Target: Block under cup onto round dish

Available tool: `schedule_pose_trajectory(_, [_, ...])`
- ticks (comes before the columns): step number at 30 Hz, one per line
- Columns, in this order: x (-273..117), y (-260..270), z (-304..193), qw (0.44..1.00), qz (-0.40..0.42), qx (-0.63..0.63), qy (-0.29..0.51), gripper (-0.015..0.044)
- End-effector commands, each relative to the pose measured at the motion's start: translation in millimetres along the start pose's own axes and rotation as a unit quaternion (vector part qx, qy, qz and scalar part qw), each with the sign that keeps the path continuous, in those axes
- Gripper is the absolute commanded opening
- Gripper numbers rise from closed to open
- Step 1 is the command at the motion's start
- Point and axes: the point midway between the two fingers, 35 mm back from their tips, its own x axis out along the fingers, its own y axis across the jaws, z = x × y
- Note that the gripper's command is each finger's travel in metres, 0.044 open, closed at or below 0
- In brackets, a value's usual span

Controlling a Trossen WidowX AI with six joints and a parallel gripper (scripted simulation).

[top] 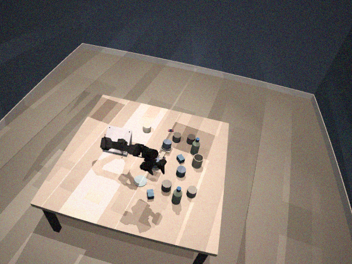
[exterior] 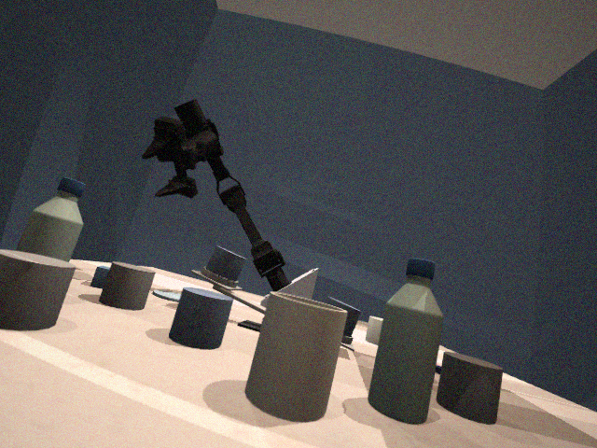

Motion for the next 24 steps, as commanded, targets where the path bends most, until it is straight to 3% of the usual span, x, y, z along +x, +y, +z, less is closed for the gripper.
schedule_pose_trajectory(1, [-4.6, -0.1, -39.4, 0.998, -0.001, -0.046, 0.032, 0.0440])
schedule_pose_trajectory(12, [-30.0, -17.9, -137.6, 0.975, -0.004, -0.200, 0.094, 0.0440])
schedule_pose_trajectory(24, [-70.2, -58.6, -215.5, 0.918, 0.009, -0.382, 0.110, 0.0440])
